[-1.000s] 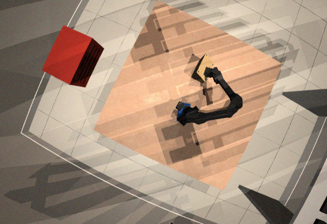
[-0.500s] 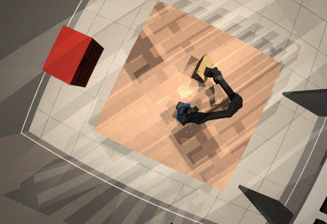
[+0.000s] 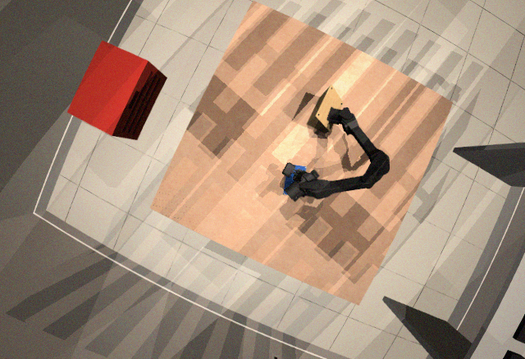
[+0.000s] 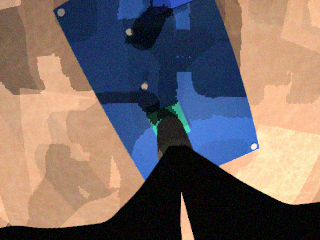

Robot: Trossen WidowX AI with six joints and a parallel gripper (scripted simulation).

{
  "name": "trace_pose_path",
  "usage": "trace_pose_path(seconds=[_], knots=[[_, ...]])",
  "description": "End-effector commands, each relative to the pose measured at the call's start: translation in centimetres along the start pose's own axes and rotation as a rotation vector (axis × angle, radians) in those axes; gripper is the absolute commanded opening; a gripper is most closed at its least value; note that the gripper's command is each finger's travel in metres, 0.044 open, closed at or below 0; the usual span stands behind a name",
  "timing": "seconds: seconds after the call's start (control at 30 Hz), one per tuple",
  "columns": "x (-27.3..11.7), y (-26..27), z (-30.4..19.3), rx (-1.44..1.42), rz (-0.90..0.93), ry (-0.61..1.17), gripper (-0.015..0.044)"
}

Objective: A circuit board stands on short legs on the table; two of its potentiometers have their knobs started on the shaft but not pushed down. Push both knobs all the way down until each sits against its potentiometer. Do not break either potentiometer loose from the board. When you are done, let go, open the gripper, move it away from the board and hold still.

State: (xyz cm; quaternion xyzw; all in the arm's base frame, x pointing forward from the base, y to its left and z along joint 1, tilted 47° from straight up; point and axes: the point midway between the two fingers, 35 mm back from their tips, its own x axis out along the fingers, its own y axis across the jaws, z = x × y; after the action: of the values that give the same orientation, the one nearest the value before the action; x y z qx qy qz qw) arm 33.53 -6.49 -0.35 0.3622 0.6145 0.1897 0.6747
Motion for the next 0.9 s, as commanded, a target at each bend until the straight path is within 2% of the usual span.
trace_pose_path(seconds=[0.0, 0.87], knots=[[0.66, 0.16, -0.01, -0.007, 0.003, 0.006, 0.0], [0.92, 0.17, -0.01, -0.007, 0.003, 0.006, 0.0]])
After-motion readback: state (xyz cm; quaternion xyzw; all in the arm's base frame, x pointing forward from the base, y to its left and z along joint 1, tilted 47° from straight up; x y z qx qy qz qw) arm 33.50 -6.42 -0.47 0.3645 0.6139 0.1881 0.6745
